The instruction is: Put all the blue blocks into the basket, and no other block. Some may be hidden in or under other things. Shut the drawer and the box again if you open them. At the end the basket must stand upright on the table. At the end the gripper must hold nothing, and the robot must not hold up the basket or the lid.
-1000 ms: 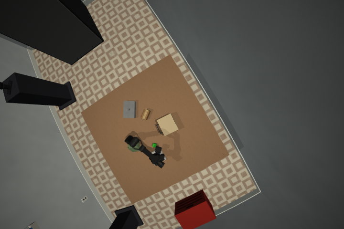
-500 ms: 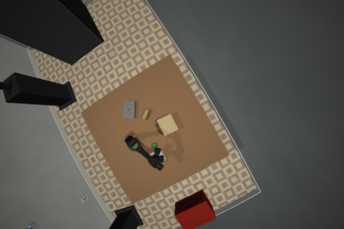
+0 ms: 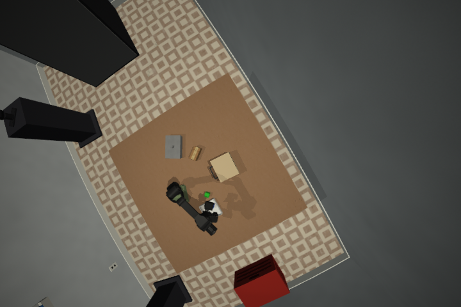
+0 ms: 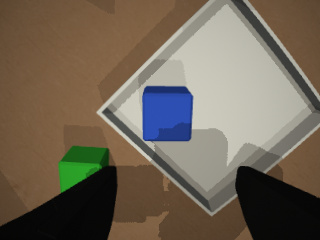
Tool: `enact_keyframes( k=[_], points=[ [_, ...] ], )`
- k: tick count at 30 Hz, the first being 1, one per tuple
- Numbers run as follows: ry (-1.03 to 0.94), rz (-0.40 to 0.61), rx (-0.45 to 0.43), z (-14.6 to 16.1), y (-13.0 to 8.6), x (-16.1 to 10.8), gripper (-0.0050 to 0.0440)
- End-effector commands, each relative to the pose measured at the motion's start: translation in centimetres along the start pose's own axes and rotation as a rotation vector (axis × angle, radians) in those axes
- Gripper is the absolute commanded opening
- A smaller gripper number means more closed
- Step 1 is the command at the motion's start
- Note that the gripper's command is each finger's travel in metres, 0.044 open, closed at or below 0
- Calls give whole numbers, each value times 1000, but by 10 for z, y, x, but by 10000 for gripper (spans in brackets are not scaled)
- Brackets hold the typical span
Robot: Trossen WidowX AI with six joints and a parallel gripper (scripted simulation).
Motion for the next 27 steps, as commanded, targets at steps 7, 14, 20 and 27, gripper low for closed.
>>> enact_keyframes(
  k=[7,14,20,27],
  points=[
    [-265,7,-6,47,-3,-2,440],
    [-398,7,-5,111,-3,1,440],
    [-524,7,-5,169,-3,-13,440],
    [-782,8,-4,213,-2,-36,440]
  ],
)
Point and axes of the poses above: the point midway between the two fingers, 35 mm back from their tips, its own y axis out along the fingers, its own z axis across the jaws, x = y × z, the point moved 2 cm from there along -y, back along the fingers, and after that the axes turned 1 degree about y, right-handed, at the moved point
